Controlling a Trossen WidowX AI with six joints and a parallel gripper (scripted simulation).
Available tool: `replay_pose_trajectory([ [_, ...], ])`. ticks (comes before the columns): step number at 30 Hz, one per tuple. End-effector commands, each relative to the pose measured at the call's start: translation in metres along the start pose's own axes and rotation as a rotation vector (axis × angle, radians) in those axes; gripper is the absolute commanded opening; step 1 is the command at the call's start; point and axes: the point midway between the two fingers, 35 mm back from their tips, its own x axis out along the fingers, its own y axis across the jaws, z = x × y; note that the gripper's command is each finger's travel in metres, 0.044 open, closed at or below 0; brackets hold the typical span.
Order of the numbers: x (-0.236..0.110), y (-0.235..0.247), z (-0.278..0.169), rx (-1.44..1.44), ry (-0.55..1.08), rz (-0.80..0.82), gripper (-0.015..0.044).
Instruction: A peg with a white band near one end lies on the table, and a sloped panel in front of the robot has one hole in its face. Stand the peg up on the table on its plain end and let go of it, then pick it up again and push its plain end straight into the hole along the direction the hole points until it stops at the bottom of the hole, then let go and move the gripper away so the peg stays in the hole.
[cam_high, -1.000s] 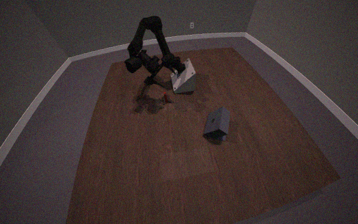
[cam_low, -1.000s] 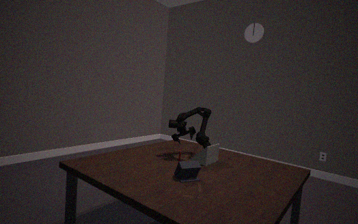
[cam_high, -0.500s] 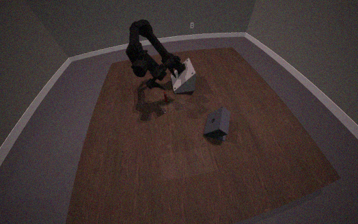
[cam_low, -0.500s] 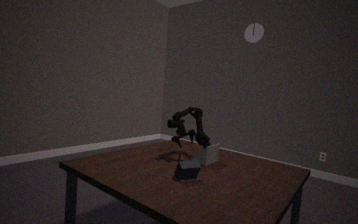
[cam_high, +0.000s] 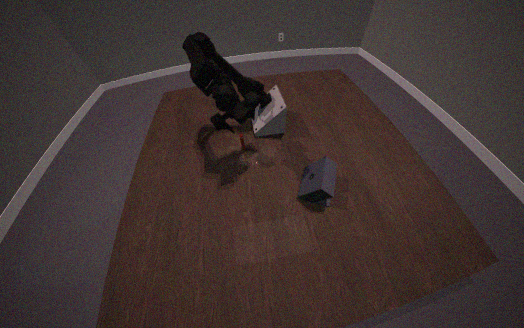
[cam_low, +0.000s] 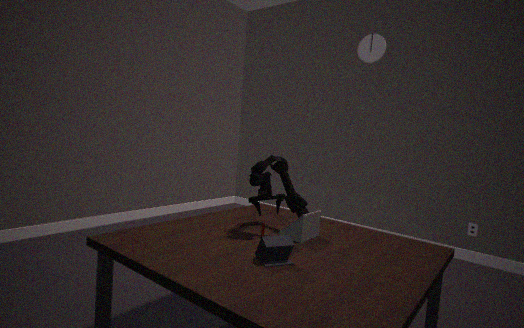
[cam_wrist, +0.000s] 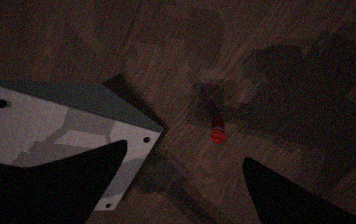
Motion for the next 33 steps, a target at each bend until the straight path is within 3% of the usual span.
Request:
replay_pose_trajectory([
  [1, -0.0053, -0.0075, 0.0059, -0.010, 0.054, -0.112, 0.0440],
  [5, -0.0105, -0.0128, 0.0121, -0.022, 0.085, -0.208, 0.0440],
  [16, -0.0107, -0.0130, 0.0125, -0.006, 0.085, -0.214, 0.0440],
  [33, -0.0080, -0.0136, 0.0123, 0.422, 0.037, -0.229, 0.0440],
])
